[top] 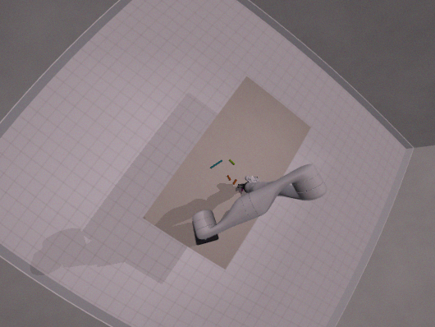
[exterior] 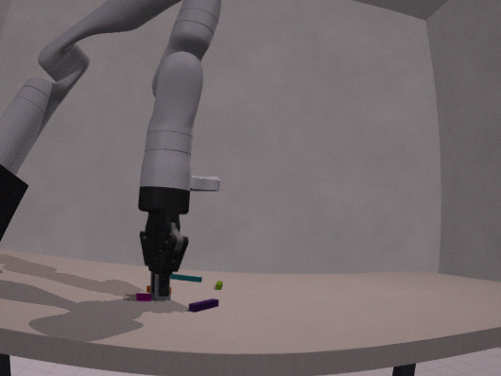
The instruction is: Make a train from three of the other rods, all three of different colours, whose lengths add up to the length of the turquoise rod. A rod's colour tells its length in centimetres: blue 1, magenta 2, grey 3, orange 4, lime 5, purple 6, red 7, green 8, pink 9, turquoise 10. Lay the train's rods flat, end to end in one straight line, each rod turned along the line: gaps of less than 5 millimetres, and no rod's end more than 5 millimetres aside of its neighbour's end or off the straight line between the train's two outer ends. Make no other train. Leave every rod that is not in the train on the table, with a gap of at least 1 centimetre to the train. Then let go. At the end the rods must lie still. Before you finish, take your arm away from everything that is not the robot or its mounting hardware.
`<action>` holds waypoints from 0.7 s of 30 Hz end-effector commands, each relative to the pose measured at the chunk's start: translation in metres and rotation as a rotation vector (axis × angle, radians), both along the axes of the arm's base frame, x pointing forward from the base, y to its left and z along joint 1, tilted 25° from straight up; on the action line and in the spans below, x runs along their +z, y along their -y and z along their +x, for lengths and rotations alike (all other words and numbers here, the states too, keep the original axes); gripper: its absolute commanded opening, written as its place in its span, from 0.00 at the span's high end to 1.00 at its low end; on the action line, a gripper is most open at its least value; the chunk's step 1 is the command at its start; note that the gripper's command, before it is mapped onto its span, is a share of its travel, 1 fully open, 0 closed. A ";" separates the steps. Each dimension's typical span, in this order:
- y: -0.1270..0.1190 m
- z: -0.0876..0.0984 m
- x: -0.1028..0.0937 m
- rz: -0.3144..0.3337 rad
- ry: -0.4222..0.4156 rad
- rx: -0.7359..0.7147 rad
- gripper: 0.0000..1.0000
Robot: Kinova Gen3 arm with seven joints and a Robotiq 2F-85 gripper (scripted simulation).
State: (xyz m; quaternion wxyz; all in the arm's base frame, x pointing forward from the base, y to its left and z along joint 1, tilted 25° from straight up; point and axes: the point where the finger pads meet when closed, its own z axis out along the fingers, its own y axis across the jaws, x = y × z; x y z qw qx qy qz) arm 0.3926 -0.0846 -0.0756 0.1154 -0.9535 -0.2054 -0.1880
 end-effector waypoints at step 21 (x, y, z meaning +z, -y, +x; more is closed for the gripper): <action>0.001 0.002 -0.001 -0.001 0.002 -0.006 0.84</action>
